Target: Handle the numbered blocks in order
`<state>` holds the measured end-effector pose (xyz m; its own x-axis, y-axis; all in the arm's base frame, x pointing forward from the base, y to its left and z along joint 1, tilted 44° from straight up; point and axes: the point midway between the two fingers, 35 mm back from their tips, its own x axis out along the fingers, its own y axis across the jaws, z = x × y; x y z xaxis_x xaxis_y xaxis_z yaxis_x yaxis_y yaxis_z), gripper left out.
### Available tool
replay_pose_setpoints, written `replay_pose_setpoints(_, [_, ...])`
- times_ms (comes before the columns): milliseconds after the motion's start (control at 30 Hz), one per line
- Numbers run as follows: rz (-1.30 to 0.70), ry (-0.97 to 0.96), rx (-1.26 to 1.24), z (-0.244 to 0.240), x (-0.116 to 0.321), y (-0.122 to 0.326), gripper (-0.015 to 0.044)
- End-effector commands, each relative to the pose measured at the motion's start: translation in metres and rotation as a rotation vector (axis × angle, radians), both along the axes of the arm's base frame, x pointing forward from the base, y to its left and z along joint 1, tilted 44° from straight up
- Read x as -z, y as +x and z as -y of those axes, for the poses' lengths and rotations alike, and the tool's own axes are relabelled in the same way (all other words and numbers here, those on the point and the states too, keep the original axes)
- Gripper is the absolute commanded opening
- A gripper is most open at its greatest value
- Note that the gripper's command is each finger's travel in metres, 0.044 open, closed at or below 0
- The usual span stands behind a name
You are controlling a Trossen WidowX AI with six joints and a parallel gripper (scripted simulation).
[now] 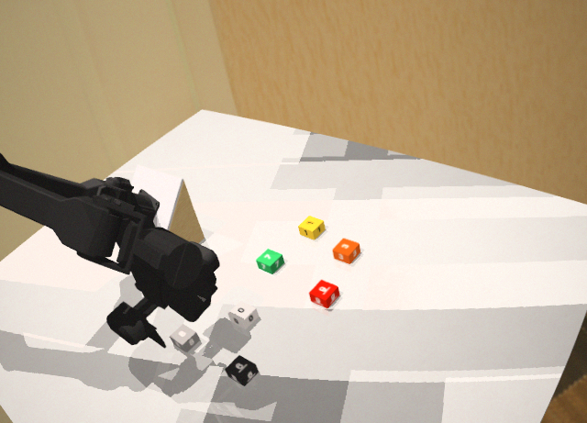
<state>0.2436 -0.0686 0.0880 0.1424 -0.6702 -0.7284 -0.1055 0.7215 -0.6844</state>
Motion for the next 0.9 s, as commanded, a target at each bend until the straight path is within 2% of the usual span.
replay_pose_setpoints(0, [0.013,-0.004,0.001,-0.008,-0.012,-0.001,0.04])
replay_pose_setpoints(33, [0.013,-0.004,0.001,-0.008,-0.012,-0.001,0.04])
replay_pose_setpoints(133, [0.012,0.002,0.0,-0.022,-0.025,-0.001,0.0321])
replay_pose_setpoints(267, [0.01,0.002,0.0,-0.058,-0.063,-0.01,0.0216])
replay_pose_setpoints(400, [0.011,-0.001,0.001,-0.063,-0.07,-0.013,0.012])
replay_pose_setpoints(867, [0.013,0.016,0.006,-0.074,-0.065,-0.001,0.012])
